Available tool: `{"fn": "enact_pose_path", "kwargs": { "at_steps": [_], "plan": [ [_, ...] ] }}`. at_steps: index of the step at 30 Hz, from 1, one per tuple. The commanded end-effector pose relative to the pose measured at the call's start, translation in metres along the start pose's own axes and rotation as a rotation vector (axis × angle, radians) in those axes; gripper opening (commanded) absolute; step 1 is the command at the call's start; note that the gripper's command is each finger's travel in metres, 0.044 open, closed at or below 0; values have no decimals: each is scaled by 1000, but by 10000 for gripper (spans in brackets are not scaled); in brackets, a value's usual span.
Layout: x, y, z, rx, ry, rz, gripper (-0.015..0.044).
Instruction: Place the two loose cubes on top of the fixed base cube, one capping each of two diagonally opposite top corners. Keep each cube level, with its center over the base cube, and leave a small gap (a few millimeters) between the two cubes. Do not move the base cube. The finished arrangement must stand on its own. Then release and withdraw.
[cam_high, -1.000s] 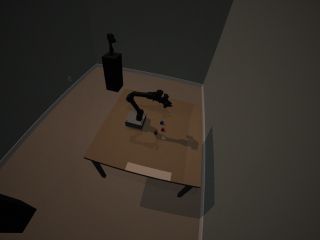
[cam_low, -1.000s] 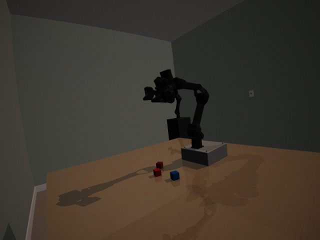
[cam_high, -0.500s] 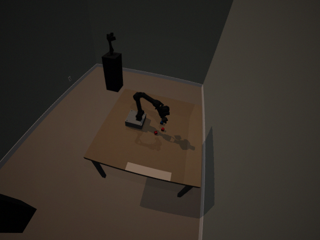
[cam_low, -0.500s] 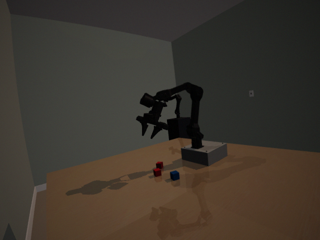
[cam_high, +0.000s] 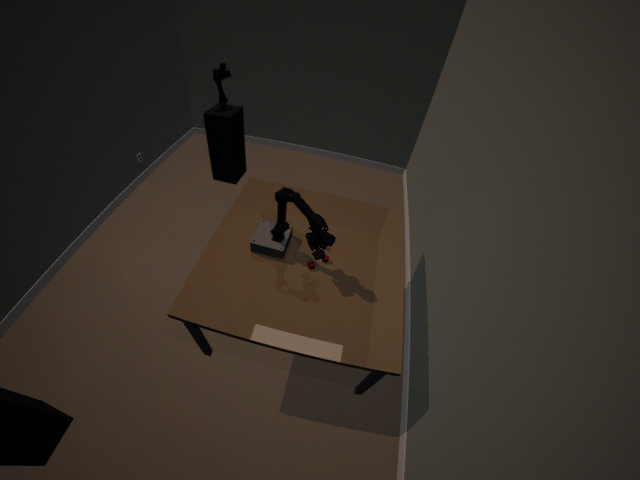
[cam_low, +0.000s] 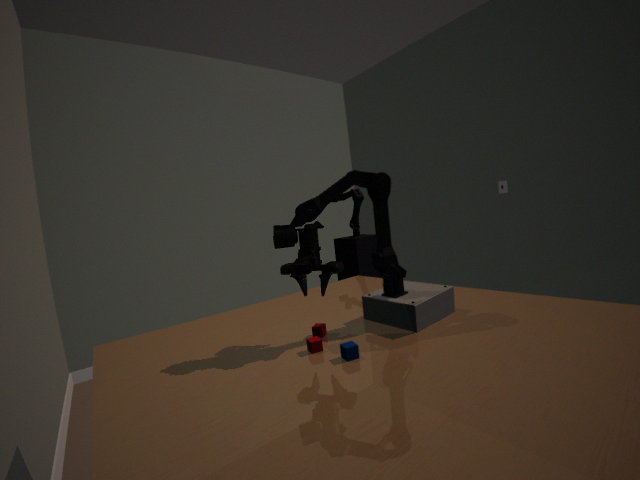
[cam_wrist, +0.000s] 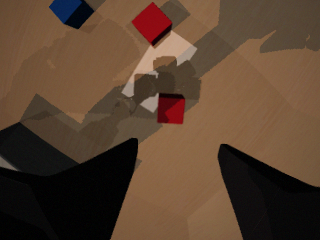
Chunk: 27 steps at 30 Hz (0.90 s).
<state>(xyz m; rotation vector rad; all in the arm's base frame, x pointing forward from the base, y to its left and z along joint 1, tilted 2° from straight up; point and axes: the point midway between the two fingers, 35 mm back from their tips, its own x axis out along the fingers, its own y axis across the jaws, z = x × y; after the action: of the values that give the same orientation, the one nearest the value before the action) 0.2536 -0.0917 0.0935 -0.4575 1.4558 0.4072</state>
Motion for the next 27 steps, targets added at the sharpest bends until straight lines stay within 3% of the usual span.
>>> {"fn": "enact_pose_path", "kwargs": {
  "at_steps": [1, 6, 27],
  "plan": [
    [17, 0, -2, -4, 11, 12, 265],
    [62, 2, -3, -7, 12, 12, 265],
    [93, 2, -4, -7, 13, 12, 265]
  ]
}}
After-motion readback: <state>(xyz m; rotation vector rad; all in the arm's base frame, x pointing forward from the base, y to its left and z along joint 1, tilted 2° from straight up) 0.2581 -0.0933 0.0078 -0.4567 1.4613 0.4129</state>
